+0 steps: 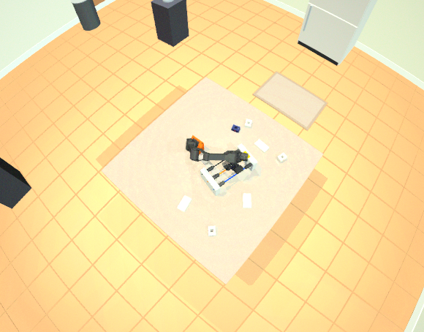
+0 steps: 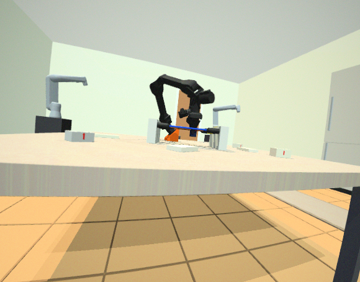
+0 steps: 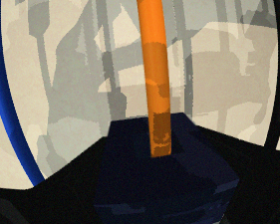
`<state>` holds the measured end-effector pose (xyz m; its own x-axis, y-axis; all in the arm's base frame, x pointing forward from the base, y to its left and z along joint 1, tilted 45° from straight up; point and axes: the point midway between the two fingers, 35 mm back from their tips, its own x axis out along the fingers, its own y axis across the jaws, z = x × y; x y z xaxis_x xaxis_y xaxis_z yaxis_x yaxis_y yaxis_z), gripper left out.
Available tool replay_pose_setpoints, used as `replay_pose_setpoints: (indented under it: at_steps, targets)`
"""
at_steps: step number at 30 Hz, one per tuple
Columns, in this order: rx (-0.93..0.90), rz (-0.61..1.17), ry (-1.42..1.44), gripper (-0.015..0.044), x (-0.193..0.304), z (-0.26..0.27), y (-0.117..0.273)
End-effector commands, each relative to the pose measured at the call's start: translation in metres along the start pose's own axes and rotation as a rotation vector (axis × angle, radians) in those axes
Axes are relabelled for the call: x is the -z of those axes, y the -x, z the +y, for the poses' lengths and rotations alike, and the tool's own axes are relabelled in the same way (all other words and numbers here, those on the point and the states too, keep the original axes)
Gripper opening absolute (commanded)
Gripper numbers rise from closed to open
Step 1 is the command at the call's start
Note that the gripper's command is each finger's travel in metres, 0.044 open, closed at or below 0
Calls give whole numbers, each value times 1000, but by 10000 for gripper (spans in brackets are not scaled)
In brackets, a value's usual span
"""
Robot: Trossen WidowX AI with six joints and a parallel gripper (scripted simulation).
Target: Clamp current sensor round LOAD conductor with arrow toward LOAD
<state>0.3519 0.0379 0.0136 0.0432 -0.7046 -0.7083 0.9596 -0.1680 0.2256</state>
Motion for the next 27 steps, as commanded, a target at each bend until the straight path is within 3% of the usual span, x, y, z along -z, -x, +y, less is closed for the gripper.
replay_pose_setpoints:
  at_steps: [1,27]
  targets:
    - [1,-1,-1,262,0,0,0]
    - [0,0,0,248,0,0,0]
